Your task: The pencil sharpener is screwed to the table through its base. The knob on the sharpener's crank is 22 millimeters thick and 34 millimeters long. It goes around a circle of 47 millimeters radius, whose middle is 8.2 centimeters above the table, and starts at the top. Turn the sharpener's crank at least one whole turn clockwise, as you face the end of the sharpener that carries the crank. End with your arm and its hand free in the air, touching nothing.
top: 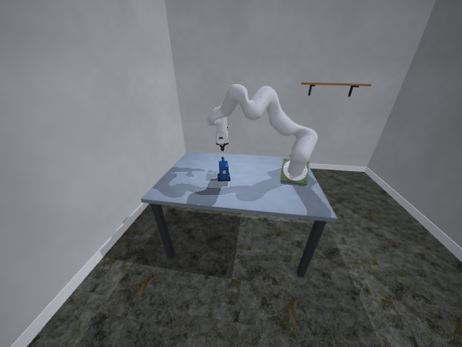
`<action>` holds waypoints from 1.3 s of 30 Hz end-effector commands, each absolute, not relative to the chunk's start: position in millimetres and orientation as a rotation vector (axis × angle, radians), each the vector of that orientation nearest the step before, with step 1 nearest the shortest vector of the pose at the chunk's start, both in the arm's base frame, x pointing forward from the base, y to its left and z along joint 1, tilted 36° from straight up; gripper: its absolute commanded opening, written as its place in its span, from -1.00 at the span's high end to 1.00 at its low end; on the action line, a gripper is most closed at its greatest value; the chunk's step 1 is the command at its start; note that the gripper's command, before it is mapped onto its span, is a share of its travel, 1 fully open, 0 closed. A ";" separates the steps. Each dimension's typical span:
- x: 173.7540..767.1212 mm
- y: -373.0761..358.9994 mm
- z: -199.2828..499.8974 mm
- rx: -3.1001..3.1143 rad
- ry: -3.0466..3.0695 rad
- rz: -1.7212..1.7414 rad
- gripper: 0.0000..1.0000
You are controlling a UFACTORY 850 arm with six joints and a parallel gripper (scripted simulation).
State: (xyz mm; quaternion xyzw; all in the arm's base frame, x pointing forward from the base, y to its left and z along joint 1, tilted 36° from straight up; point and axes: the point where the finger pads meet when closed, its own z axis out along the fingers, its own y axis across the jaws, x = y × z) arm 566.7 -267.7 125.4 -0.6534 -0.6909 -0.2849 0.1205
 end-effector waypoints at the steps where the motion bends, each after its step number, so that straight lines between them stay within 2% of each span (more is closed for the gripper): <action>1: 567.1 -268.6 126.3 -1.908 -2.022 -0.834 1.00; 12: 567.1 -268.5 126.3 -1.803 -2.152 -0.861 1.00; 39: 567.2 -268.2 126.3 -0.982 -2.839 -0.977 1.00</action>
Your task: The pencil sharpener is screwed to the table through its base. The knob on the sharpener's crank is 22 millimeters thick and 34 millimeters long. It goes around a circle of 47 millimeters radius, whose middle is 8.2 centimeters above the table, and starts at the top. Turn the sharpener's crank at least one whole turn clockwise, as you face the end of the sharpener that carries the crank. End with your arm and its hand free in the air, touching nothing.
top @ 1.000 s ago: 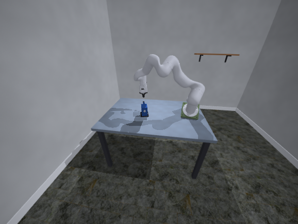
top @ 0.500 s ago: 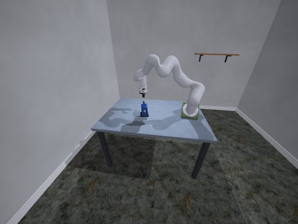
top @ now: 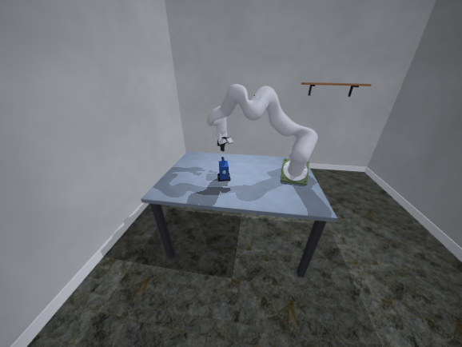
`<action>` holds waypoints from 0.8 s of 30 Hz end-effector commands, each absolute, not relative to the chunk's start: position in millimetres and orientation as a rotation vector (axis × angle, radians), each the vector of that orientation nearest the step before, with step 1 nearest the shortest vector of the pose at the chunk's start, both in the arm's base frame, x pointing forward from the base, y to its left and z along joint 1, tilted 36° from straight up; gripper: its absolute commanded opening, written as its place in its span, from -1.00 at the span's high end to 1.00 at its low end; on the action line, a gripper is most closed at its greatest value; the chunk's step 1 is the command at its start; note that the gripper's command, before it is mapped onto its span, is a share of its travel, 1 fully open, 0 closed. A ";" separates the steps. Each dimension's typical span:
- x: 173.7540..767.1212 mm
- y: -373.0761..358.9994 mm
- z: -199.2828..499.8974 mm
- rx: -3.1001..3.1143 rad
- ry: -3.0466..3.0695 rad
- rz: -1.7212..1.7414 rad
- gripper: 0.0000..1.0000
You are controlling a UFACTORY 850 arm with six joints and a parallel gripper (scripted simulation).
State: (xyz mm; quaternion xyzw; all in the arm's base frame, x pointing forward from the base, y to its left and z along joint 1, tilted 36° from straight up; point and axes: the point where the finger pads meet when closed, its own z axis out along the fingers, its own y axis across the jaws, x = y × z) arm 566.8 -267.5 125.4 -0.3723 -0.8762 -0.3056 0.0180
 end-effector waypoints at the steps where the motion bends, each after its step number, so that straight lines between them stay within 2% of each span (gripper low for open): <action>1: 567.2 -268.2 126.3 -0.947 -2.860 -0.979 1.00; 24: 567.2 -268.0 126.3 -0.076 -3.199 -0.982 1.00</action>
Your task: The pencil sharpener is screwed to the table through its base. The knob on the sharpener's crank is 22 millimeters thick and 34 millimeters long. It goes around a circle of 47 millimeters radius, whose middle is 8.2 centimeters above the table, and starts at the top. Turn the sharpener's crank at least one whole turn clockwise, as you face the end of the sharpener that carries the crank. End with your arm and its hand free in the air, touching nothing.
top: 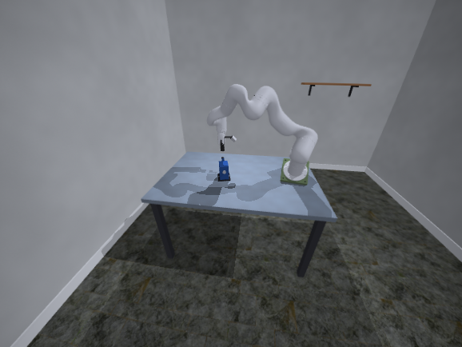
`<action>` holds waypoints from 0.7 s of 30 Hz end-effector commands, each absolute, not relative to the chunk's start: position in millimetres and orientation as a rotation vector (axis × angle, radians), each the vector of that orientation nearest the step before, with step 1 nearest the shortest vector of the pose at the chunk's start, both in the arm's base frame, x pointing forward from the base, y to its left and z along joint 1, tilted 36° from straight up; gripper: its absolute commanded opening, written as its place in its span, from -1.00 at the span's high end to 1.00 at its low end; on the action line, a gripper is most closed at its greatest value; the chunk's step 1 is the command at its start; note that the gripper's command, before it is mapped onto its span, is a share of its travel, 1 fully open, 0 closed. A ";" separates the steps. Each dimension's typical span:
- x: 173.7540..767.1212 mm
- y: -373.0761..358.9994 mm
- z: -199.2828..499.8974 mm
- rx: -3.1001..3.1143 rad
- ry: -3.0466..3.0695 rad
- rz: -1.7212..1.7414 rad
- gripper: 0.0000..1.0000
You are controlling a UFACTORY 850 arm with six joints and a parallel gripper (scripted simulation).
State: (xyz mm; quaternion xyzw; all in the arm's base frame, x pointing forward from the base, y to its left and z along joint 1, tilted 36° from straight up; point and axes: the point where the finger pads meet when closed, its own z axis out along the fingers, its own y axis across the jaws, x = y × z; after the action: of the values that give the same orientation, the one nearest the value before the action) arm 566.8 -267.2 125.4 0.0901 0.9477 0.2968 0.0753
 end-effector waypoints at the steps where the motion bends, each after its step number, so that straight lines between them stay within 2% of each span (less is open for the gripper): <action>1: 567.2 -268.0 126.3 0.036 2.801 0.857 1.00; 21: 567.3 -267.8 126.3 -0.644 2.615 0.722 1.00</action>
State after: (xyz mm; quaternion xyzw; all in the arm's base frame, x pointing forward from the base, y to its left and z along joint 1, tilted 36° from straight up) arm 566.9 -267.0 125.4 -0.1636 0.9378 0.2664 0.1512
